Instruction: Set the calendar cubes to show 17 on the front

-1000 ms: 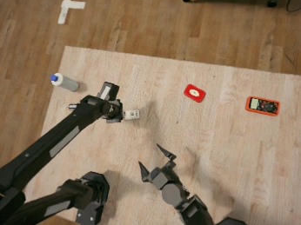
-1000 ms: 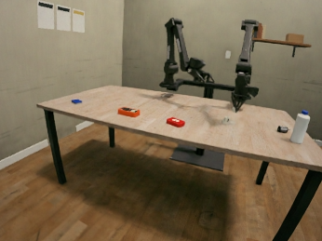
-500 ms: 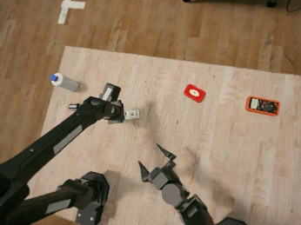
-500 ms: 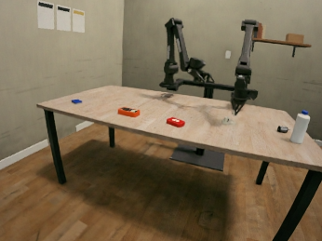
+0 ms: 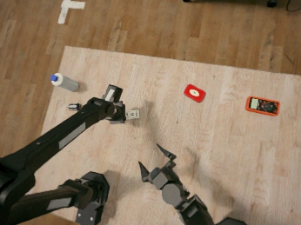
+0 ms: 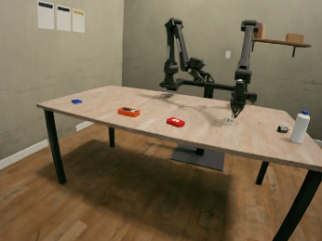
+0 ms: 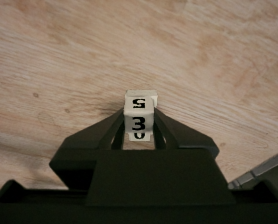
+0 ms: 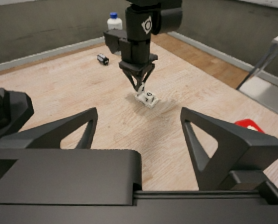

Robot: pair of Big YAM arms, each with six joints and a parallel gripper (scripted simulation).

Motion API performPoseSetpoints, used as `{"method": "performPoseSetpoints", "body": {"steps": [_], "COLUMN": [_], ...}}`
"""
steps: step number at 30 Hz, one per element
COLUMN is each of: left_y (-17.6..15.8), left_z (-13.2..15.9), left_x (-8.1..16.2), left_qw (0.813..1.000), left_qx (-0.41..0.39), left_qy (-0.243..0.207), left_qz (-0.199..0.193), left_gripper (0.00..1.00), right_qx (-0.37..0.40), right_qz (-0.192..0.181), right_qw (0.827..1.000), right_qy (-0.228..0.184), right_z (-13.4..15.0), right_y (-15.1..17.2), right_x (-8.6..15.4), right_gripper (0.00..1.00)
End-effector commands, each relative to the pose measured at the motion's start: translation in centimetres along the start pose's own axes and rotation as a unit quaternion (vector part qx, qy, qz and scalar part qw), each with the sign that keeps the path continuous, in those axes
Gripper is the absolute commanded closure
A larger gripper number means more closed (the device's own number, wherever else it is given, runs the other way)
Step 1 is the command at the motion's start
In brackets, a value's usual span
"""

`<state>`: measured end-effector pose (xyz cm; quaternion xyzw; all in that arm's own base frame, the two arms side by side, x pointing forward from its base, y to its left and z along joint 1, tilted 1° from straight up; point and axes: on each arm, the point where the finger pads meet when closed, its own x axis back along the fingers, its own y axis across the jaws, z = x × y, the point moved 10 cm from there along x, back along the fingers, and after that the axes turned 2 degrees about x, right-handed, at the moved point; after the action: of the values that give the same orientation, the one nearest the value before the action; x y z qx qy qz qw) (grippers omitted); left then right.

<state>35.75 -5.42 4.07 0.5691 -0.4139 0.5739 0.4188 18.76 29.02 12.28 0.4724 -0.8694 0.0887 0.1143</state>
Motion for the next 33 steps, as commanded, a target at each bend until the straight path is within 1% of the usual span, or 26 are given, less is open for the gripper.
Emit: {"method": "performPoseSetpoints", "body": {"steps": [1,2,3,5,9,10,18,21,25,32,33], "left_y": [-1.1,-1.1,-1.0,-1.0,-1.1,-1.3,-1.3,-1.8,-1.8,-1.7,-1.5], "left_z": [0.5,1.2,1.6,2.1,1.8,1.8,1.8,2.1,2.1,2.0,1.9], "left_x": [1.0,0.9,0.0,-0.4,-0.4,0.2,0.2,0.3,0.3,0.3,-0.3], "left_qw": [1.000,1.000,1.000,1.000,1.000,1.000,1.000,0.999,0.999,0.999,1.000], "left_qx": [0.013,0.013,0.016,0.000,0.005,0.006,0.006,0.023,0.023,0.023,0.013], "left_qy": [0.004,0.008,0.005,0.004,0.003,0.007,0.007,0.012,0.012,0.012,0.002], "left_qz": [0.015,0.020,0.014,0.014,0.012,0.019,0.019,0.029,0.029,0.028,0.008], "left_gripper": [0.75,0.75,0.75,0.75,0.75,0.75,0.75,0.75,0.75,0.75,0.75], "right_qx": [0.004,0.004,0.004,0.004,0.004,0.004,0.004,0.004,0.004,0.004,0.004], "right_qz": [0.002,0.002,0.002,0.002,0.002,0.002,0.002,0.002,0.002,0.002,0.002], "right_qw": [1.000,1.000,1.000,1.000,1.000,1.000,1.000,1.000,1.000,1.000,1.000], "right_qy": [-0.015,-0.015,-0.015,-0.015,-0.015,-0.015,-0.015,-0.015,-0.015,-0.015,-0.015], "right_z": [-0.8,-0.8,-0.8,-0.8,-0.8,-0.8,-0.8,-0.8,-0.8,-0.8,-0.8], "right_y": [-0.1,-0.1,-0.1,-0.1,-0.1,-0.1,-0.1,-0.1,-0.1,-0.1,-0.1], "right_x": [-0.4,-0.4,-0.4,-0.4,-0.4,-0.4,-0.4,-0.4,-0.4,-0.4,-0.4], "right_gripper": [0.00,0.00,0.00,0.00,0.00,0.00,0.00,0.00,0.00,0.00,0.00]}}
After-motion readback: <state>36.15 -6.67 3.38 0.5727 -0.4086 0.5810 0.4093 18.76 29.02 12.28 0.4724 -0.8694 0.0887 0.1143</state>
